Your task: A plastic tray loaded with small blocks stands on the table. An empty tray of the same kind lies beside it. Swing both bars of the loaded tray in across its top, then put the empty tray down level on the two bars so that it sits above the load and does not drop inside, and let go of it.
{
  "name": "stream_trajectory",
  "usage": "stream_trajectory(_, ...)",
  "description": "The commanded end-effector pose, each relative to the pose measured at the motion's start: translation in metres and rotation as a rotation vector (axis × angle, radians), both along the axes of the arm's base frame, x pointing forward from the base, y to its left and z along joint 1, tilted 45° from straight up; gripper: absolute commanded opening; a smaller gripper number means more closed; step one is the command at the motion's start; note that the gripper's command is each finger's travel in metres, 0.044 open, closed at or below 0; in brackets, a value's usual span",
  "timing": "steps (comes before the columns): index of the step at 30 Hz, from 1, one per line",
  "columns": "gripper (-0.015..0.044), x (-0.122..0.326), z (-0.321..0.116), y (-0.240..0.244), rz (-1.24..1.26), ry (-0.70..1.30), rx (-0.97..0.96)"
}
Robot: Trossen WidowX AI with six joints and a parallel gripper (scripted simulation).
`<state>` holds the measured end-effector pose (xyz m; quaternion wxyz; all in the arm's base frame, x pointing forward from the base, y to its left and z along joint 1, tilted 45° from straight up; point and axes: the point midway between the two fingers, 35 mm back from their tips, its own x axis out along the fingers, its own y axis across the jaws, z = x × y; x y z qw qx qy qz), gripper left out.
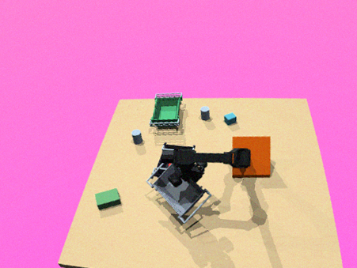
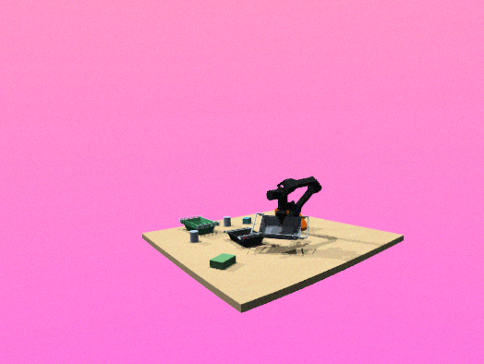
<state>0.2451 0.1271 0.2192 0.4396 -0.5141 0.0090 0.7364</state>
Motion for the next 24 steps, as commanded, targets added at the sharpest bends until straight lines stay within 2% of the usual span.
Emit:
stream_trajectory(1, 0.0000, 0.015, -0.001, -0.012, -0.056, 0.017, -0.004)
stream_trajectory(24, 0.0000, 0.070, -0.049, -0.081, -0.286, 0.225, -0.013)
